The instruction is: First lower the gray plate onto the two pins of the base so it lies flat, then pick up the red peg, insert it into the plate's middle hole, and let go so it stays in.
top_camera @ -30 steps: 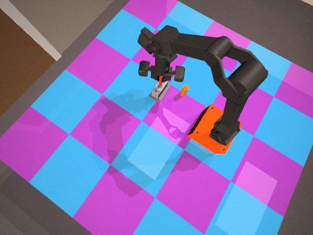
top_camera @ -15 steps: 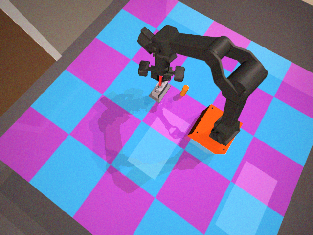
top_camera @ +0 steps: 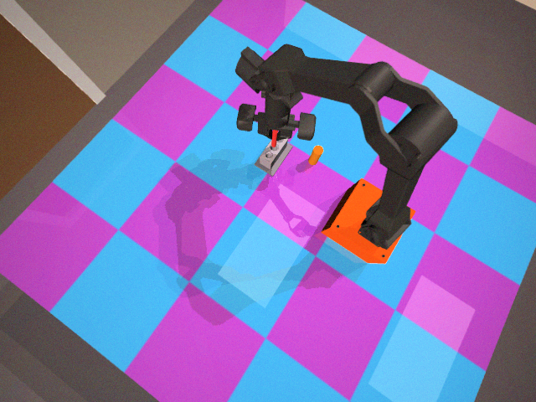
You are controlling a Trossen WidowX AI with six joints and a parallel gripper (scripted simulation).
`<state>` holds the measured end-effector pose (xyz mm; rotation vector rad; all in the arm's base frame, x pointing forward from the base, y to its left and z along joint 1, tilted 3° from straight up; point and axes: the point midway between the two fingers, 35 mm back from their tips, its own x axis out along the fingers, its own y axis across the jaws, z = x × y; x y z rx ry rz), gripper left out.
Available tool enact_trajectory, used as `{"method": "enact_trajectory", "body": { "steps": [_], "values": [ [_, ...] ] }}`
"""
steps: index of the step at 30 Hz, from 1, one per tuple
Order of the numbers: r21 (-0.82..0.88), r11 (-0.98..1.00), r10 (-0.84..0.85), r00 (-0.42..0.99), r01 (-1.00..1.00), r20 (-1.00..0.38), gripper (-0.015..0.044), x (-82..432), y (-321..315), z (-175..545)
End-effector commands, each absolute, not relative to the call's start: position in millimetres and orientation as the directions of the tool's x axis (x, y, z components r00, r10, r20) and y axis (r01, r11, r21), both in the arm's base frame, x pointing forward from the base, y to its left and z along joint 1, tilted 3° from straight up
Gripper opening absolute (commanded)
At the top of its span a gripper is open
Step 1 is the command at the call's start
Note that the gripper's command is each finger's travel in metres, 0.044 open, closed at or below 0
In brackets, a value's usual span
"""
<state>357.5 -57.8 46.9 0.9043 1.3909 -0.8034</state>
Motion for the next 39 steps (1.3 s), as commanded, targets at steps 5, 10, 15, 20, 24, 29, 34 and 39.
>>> {"method": "enact_trajectory", "body": {
  "steps": [5,10,15,20,24,29,34,39],
  "values": [
    [0.052,0.455,0.051,0.033,0.889,-0.998,0.0,357,-56,35],
    [0.052,0.455,0.052,0.032,0.889,-0.998,0.0,357,-56,31],
    [0.054,0.457,0.05,0.034,0.888,-0.998,0.0,357,-56,34],
    [0.054,0.457,0.05,0.034,0.888,-0.998,0.0,357,-56,34],
    [0.054,0.457,0.05,0.034,0.888,-0.998,0.0,357,-56,34],
    [0.054,0.457,0.05,0.034,0.888,-0.998,0.0,357,-56,32],
    [0.054,0.457,0.05,0.034,0.888,-0.998,0.0,356,-56,31],
    [0.054,0.457,0.05,0.034,0.888,-0.998,0.0,356,-56,32]
  ]
}}
